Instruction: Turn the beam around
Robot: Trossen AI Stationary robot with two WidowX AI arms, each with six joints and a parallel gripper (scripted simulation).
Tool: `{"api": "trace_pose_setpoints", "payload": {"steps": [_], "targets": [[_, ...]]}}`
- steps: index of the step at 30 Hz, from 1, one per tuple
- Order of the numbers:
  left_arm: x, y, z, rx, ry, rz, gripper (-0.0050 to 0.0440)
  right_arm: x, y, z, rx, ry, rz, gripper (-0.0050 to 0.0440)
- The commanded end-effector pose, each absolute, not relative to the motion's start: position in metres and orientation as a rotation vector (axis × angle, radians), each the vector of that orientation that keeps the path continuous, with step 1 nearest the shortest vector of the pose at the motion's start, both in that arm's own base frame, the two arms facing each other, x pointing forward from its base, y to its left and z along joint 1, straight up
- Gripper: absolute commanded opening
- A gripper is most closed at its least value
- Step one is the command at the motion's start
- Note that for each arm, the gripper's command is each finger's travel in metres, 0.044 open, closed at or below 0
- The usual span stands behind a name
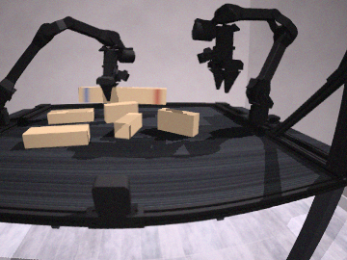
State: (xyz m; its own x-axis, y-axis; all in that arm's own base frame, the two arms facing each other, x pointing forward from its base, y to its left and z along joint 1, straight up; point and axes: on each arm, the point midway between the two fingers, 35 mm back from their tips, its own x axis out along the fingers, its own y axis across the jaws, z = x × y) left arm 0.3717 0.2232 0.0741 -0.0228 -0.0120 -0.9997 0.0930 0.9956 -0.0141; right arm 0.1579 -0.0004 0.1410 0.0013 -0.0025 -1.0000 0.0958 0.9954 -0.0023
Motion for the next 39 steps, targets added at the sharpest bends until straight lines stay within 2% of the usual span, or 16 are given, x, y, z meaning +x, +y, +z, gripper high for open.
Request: {"api": "trace_pose_setpoints", "payload": {"steps": [1, 39], "targets": [[0.376, 0.226, 0.086, 0.074, 1.569, -0.074, 0.0000, 0.157, 0.000, 0.141, 0.077, 1.569, -0.077, 0.0440], [0.375, 0.224, 0.108, 0.098, 1.569, -0.098, 0.0000, 0.157, 0.000, 0.141, 0.077, 1.569, -0.077, 0.0440]]}}
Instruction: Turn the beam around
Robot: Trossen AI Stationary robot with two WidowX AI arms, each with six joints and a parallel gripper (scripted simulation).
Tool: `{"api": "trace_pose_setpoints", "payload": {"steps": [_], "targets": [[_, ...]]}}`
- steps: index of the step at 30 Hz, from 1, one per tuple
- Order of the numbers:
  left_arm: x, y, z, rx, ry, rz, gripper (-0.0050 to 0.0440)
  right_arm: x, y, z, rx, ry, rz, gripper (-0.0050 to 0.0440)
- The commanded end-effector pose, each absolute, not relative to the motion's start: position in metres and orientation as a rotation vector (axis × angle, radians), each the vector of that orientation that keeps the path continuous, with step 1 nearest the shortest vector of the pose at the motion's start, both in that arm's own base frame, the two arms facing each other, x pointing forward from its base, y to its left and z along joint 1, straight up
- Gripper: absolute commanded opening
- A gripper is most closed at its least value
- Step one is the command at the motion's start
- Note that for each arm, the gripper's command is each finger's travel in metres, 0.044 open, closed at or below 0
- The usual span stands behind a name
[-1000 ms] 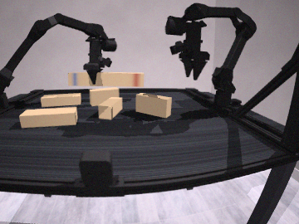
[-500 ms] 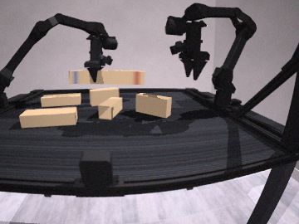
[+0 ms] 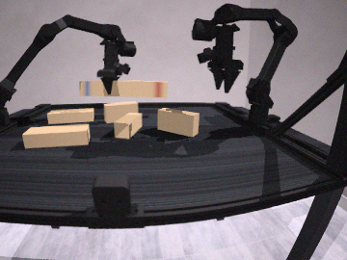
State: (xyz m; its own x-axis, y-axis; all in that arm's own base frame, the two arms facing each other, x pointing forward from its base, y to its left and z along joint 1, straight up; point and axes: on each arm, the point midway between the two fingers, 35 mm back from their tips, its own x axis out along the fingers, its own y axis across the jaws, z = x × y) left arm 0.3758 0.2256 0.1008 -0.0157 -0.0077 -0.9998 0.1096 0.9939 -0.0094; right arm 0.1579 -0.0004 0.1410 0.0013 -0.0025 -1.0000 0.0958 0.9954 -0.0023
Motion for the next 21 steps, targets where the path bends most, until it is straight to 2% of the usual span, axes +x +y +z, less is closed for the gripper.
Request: {"api": "trace_pose_setpoints", "payload": {"steps": [1, 21], "targets": [[0.3752, 0.2240, 0.1078, 0.102, 1.568, -0.102, 0.0000, 0.1575, 0.0000, 0.1409, 0.077, 1.569, -0.077, 0.0440], [0.3673, 0.2145, 0.1078, 0.212, 1.560, -0.212, 0.0000, 0.1575, 0.0000, 0.1409, 0.077, 1.569, -0.077, 0.0440]]}}
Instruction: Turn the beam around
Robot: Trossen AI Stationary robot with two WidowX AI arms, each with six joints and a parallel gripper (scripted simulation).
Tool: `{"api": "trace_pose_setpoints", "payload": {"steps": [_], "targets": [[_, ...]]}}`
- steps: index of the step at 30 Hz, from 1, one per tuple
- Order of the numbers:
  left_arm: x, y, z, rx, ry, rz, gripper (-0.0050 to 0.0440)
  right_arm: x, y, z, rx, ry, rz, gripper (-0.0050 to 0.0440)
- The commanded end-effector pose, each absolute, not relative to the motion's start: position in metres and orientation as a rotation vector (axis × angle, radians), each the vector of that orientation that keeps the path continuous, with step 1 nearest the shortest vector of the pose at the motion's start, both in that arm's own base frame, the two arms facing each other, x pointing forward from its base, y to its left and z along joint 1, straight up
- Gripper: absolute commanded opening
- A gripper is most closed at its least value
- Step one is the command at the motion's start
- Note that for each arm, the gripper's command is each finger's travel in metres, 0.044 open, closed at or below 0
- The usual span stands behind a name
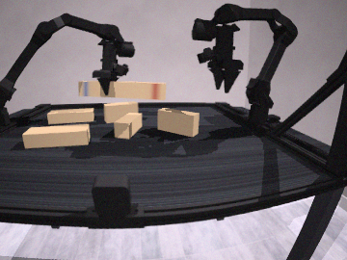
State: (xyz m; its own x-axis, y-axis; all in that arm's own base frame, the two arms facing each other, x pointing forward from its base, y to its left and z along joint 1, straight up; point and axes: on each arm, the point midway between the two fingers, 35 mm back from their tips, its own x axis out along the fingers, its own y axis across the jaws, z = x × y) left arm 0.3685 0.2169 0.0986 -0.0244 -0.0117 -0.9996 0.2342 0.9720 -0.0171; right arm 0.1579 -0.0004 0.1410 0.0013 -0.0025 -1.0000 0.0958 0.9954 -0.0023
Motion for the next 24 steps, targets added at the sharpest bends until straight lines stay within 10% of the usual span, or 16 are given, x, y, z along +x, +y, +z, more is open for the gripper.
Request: {"api": "trace_pose_setpoints", "payload": {"steps": [1, 24], "targets": [[0.367, 0.214, 0.108, 0.219, 1.560, -0.219, 0.0000, 0.157, 0.000, 0.141, 0.077, 1.569, -0.077, 0.0440], [0.356, 0.201, 0.108, 0.371, 1.539, -0.371, 0.0000, 0.157, 0.000, 0.141, 0.077, 1.569, -0.077, 0.0440]]}}
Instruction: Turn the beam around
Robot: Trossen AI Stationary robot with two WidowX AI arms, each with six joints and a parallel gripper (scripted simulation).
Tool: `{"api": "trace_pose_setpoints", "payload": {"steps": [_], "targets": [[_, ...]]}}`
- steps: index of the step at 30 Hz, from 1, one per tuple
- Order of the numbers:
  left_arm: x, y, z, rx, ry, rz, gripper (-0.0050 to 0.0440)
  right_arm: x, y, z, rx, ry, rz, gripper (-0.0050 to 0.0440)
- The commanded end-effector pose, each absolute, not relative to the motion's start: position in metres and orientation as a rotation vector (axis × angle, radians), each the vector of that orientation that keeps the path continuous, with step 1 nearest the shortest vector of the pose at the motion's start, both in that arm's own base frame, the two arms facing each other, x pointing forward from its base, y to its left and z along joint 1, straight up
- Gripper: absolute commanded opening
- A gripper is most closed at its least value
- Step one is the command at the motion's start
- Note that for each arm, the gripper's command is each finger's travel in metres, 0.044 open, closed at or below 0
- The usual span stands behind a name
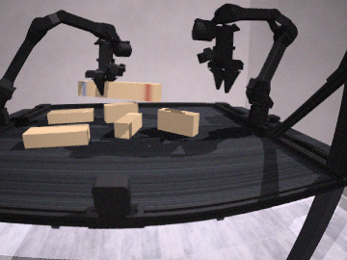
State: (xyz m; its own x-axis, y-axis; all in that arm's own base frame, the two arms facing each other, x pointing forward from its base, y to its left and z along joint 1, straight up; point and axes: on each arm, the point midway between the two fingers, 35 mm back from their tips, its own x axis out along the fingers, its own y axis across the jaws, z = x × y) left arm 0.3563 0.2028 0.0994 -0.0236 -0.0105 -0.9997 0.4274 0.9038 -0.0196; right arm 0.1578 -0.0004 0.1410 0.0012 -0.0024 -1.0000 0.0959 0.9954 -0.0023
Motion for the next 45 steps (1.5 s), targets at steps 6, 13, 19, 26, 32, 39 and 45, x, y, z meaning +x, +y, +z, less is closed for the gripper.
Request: {"api": "trace_pose_setpoints", "payload": {"steps": [6, 13, 19, 26, 32, 39, 45], "targets": [[0.353, 0.197, 0.108, 0.414, 1.531, -0.414, 0.0000, 0.157, 0.000, 0.141, 0.077, 1.569, -0.077, 0.0440], [0.349, 0.192, 0.108, 0.474, 1.518, -0.474, 0.0000, 0.157, 0.000, 0.141, 0.077, 1.569, -0.077, 0.0440], [0.346, 0.188, 0.108, 0.511, 1.510, -0.511, 0.0000, 0.157, 0.000, 0.141, 0.077, 1.569, -0.077, 0.0440], [0.341, 0.183, 0.108, 0.577, 1.493, -0.577, 0.0000, 0.157, 0.000, 0.141, 0.077, 1.569, -0.077, 0.0440], [0.337, 0.177, 0.109, 0.635, 1.476, -0.635, 0.0000, 0.157, 0.000, 0.141, 0.077, 1.569, -0.077, 0.0440], [0.334, 0.173, 0.109, 0.685, 1.460, -0.685, 0.0000, 0.157, 0.000, 0.141, 0.077, 1.569, -0.077, 0.0440], [0.329, 0.167, 0.109, 0.746, 1.439, -0.746, 0.0000, 0.157, 0.000, 0.141, 0.077, 1.569, -0.077, 0.0440]]}}
